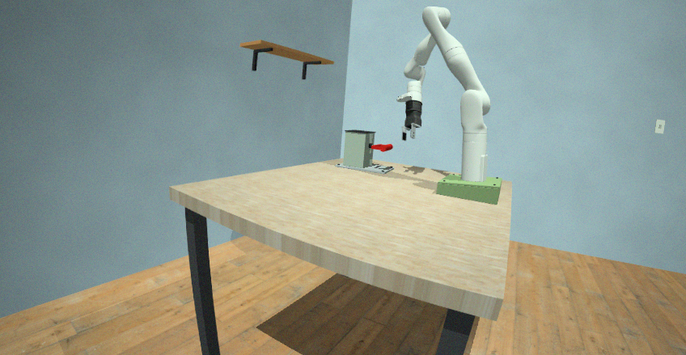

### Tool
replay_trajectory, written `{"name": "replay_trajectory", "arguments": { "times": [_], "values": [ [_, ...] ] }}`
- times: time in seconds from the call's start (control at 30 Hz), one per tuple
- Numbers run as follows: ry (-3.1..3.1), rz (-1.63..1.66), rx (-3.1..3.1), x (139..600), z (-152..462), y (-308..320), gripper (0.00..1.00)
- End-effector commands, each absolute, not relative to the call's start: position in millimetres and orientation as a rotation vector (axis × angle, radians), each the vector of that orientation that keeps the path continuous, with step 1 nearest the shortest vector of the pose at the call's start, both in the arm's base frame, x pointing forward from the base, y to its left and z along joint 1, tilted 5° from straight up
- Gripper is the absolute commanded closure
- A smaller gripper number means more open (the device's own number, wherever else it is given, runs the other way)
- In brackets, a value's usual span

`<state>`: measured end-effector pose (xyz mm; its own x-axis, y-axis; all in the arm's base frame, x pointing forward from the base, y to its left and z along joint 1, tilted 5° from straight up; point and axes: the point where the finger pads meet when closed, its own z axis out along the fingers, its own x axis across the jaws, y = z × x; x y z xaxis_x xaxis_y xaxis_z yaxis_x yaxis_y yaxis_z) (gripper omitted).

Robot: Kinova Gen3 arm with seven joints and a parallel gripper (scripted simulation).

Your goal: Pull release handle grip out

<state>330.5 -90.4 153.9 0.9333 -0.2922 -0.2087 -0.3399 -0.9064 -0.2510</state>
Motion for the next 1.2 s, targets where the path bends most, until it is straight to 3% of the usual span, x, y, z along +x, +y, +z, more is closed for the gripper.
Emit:
{"name": "replay_trajectory", "arguments": {
  "times": [0.0, 0.57, 0.97, 1.17],
  "values": [
    [0.468, 0.238, -2.806, 330.8, 154.5, -90.5, 0.00],
    [0.457, 0.234, -2.813, 331.7, 154.3, -91.3, 0.00],
    [-0.413, -0.125, -3.120, 438.3, 182.8, -99.7, 0.00],
    [-0.446, -0.135, -3.115, 442.2, 182.8, -94.3, 0.00]
  ]
}}
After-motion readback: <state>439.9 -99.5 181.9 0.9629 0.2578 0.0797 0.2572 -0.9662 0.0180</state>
